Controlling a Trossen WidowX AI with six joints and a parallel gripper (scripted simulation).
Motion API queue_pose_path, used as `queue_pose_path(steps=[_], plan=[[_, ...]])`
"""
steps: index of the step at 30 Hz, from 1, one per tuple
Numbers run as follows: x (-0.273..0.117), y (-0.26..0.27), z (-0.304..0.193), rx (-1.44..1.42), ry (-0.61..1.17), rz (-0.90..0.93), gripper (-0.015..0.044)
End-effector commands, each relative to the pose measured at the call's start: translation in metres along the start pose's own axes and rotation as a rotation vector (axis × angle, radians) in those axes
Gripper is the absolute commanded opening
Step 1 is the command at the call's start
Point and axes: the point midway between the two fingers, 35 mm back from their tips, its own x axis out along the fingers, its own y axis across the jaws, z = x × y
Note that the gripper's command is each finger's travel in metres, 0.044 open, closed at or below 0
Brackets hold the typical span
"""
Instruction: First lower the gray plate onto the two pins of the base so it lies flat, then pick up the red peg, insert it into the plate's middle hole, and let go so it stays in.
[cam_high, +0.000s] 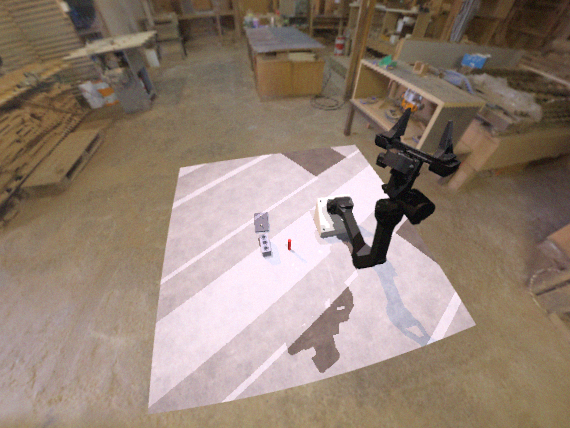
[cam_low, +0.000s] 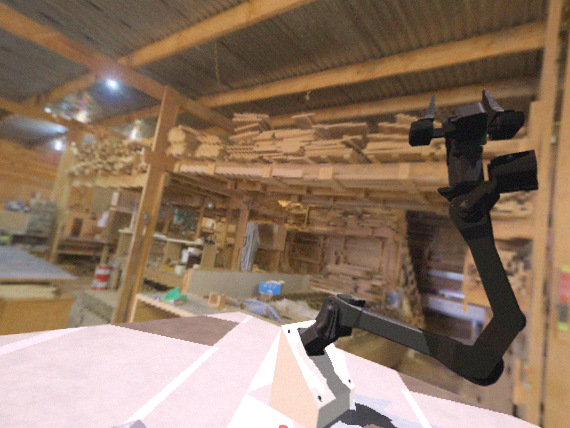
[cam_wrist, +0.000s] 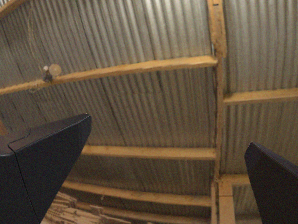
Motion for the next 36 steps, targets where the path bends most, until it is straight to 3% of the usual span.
queue_pose_path(steps=[1,11,20,30,36], plan=[[0.016,0.049,0.013,0.184,-0.051,0.186,0.044],[0.02,0.121,0.043,0.358,-0.103,0.436,0.044],[-0.001,0.199,0.094,0.659,-0.118,0.803,0.044],[-0.069,0.284,0.161,0.961,0.033,1.324,0.044],[-0.145,0.331,0.203,1.058,0.301,1.724,0.044]])
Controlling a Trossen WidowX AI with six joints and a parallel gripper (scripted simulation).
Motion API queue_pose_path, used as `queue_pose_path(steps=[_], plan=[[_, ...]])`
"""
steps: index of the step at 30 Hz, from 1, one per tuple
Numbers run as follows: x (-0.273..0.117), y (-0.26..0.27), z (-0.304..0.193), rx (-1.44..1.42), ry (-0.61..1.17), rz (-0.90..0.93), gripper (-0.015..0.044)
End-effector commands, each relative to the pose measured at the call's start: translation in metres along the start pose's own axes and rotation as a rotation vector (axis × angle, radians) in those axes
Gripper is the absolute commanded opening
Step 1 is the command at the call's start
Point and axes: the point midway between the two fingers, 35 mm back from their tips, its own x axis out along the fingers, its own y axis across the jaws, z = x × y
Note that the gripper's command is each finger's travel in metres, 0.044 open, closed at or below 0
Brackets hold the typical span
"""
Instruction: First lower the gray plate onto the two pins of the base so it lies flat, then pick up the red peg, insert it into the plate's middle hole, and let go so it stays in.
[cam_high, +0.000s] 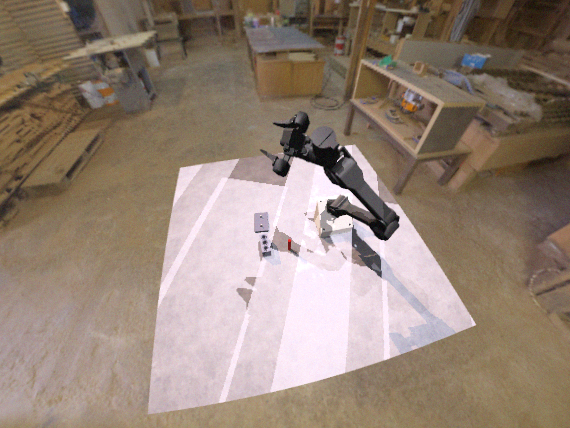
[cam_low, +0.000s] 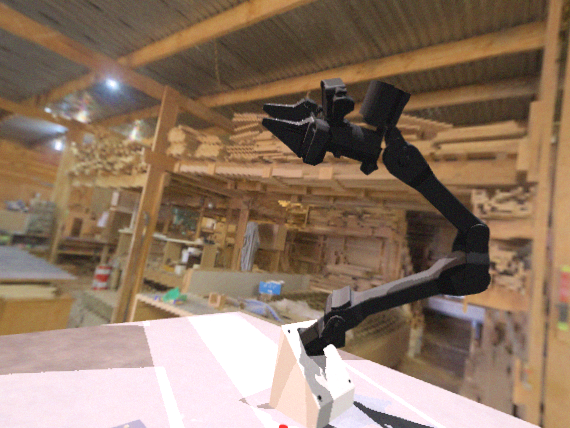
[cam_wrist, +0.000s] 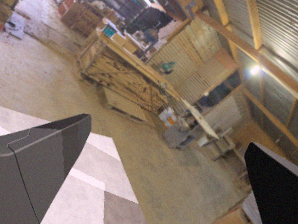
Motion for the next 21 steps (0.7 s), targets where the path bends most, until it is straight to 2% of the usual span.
queue_pose_path(steps=[1,7,12,16,21], plan=[[0.031,0.051,-0.035,0.195,0.2,0.171,0.044],[0.054,0.129,-0.091,0.49,0.566,0.317,0.044],[0.055,0.188,-0.139,0.723,0.918,0.315,0.044],[0.044,0.231,-0.179,0.899,1.229,0.215,0.044],[0.019,0.277,-0.224,1.091,1.635,-0.069,0.044]])
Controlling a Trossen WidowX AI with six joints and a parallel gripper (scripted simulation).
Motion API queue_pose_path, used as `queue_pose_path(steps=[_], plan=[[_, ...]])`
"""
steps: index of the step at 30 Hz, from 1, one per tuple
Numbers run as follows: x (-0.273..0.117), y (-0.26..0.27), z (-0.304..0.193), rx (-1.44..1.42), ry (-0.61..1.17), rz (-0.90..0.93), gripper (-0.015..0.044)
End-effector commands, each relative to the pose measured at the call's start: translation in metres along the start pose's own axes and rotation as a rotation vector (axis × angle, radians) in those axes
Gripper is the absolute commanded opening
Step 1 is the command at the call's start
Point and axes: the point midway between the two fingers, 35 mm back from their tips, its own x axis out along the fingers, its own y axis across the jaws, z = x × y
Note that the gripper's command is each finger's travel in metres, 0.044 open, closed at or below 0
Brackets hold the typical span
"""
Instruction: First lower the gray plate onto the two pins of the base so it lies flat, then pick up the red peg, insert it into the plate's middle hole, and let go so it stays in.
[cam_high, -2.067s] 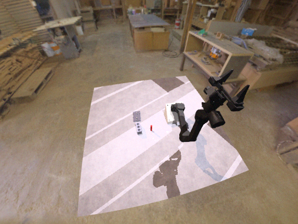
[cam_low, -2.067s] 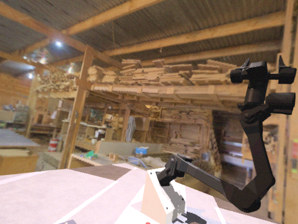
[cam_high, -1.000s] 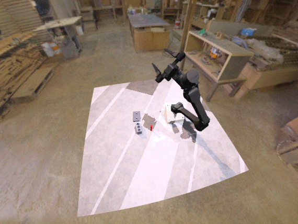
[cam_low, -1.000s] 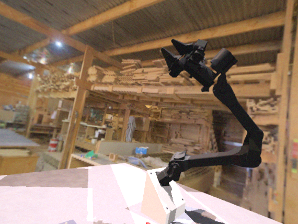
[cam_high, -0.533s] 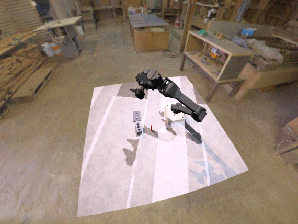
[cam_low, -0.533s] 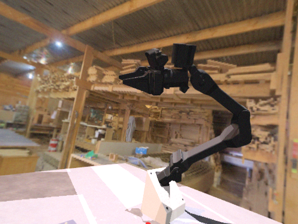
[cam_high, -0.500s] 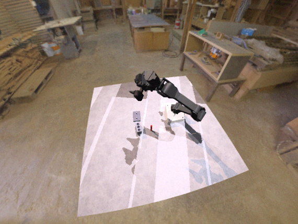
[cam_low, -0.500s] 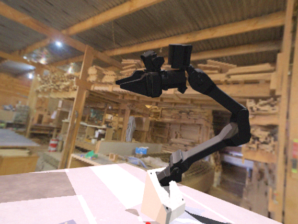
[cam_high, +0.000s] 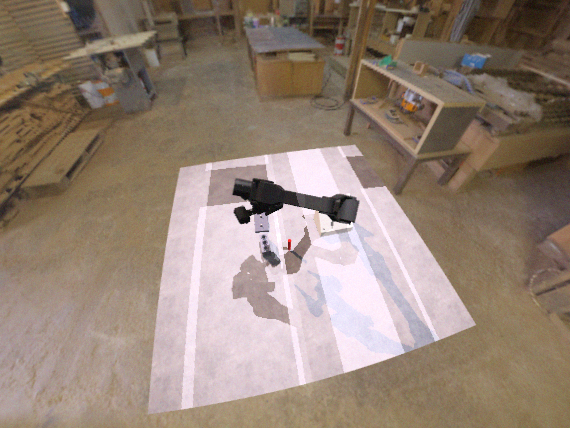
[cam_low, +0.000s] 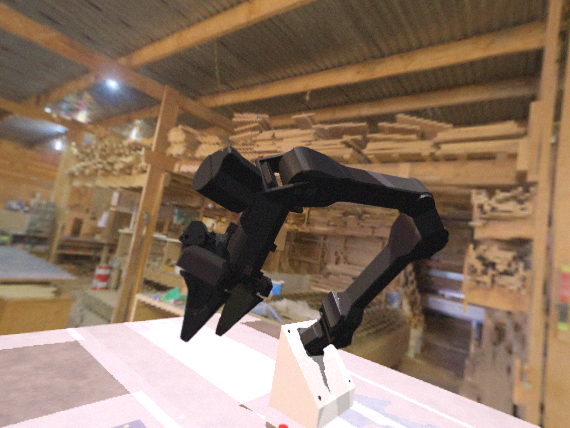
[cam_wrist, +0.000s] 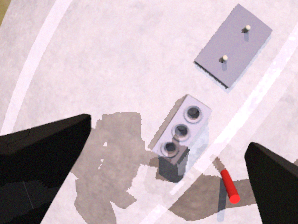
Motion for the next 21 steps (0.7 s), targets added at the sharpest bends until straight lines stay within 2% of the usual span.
queue_pose_path(steps=[1,12,17,21], plan=[[0.041,-0.01,-0.031,0.303,0.19,-0.173,0.044],[0.049,-0.012,-0.037,0.352,0.215,-0.203,0.044],[0.105,-0.019,-0.055,0.352,0.217,-0.202,0.044],[0.107,-0.019,-0.056,0.352,0.217,-0.202,0.044]])
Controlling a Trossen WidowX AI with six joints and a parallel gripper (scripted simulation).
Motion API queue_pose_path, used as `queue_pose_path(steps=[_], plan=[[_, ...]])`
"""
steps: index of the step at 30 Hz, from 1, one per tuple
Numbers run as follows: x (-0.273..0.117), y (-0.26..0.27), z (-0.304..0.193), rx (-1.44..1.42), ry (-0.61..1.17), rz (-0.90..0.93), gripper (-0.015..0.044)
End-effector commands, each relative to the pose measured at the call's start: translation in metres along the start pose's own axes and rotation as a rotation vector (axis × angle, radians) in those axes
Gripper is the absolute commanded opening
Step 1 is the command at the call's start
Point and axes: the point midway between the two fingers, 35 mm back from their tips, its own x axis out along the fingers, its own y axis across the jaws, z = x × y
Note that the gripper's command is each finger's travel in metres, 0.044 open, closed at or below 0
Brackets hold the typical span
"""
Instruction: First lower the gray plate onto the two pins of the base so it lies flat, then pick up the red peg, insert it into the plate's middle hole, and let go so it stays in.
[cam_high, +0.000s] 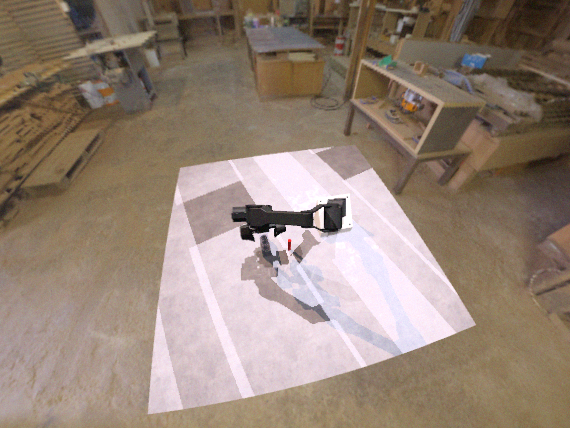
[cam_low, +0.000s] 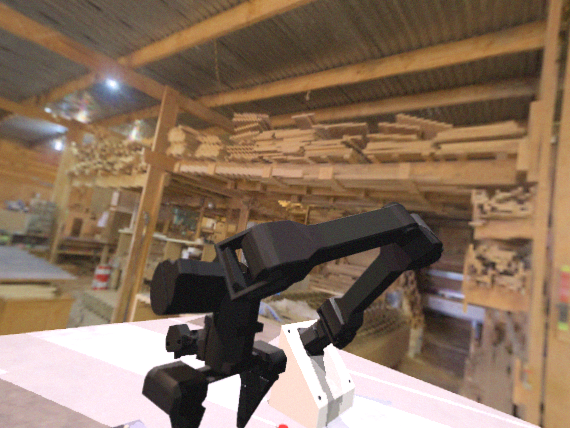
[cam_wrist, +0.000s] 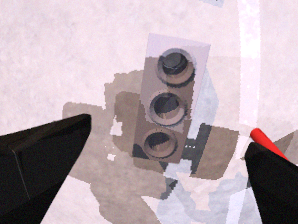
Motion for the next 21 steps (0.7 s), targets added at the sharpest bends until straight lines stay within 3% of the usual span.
queue_pose_path(steps=[1,21], plan=[[0.007,0.002,0.001,0.006,0.004,0.014,0.044],[0.041,0.003,0.003,0.006,0.004,0.014,0.044]])
